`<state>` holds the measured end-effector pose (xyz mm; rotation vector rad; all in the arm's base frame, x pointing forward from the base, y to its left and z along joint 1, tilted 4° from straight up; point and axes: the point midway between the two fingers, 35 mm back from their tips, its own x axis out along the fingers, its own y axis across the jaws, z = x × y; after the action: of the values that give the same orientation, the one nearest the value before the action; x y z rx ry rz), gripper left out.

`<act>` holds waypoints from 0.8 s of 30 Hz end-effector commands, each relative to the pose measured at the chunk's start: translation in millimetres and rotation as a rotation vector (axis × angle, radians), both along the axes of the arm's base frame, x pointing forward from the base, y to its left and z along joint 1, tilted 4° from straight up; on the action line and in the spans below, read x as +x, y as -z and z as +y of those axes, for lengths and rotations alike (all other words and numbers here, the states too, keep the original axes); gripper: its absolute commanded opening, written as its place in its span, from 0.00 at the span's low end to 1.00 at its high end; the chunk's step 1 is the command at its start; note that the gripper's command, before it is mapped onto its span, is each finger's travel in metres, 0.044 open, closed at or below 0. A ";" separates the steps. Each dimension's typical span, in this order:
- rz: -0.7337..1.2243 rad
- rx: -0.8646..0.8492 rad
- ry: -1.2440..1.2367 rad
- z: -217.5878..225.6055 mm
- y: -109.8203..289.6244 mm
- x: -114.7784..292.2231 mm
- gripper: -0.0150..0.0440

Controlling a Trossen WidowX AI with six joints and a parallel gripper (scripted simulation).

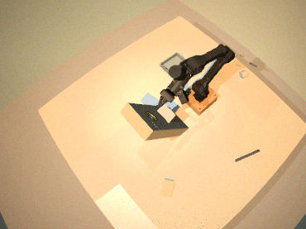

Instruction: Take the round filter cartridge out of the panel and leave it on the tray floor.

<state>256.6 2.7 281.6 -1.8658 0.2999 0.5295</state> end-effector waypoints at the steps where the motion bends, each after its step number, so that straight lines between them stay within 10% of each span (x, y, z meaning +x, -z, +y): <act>1: 0.008 0.001 0.005 -0.4 4.5 5.9 0.45; 24: 0.005 0.002 0.005 1.3 22.7 37.8 0.45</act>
<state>290.1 4.1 263.8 -1.8659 0.2986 0.5265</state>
